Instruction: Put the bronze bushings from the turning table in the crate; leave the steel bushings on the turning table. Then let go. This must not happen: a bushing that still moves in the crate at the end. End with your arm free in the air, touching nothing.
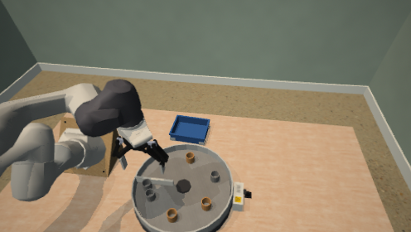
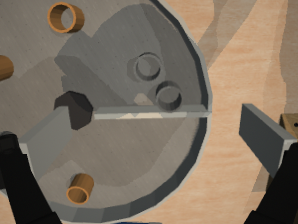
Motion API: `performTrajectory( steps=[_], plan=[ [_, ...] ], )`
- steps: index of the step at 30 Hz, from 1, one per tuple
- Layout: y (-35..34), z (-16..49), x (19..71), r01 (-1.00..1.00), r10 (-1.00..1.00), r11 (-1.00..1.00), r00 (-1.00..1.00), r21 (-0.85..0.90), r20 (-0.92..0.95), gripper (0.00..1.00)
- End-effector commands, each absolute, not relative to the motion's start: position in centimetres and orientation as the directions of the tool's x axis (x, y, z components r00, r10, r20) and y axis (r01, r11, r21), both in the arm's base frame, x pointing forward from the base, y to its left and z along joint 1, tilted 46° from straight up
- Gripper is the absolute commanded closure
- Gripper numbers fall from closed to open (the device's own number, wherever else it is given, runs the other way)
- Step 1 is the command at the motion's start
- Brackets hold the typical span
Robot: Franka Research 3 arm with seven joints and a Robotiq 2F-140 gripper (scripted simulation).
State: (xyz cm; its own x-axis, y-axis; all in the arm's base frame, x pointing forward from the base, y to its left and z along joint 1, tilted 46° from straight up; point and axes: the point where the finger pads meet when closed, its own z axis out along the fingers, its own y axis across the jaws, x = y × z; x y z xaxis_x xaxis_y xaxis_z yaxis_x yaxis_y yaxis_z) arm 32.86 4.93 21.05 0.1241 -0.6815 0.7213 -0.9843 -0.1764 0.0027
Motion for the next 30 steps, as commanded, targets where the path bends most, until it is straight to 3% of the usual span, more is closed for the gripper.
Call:
performTrajectory(
  steps=[1,11,12,30],
  plan=[
    [5.14,20.87,32.84,-0.983,-0.688,-0.183,0.134,0.008,0.714,0.00],
    [5.14,20.87,32.84,-0.983,-0.688,-0.183,0.134,0.008,0.714,0.00],
    [5.14,20.87,32.84,-0.983,-0.688,-0.183,0.134,0.008,0.714,0.93],
    [5.14,20.87,32.84,-0.983,-0.688,-0.183,0.134,0.008,0.714,0.93]
  ],
)
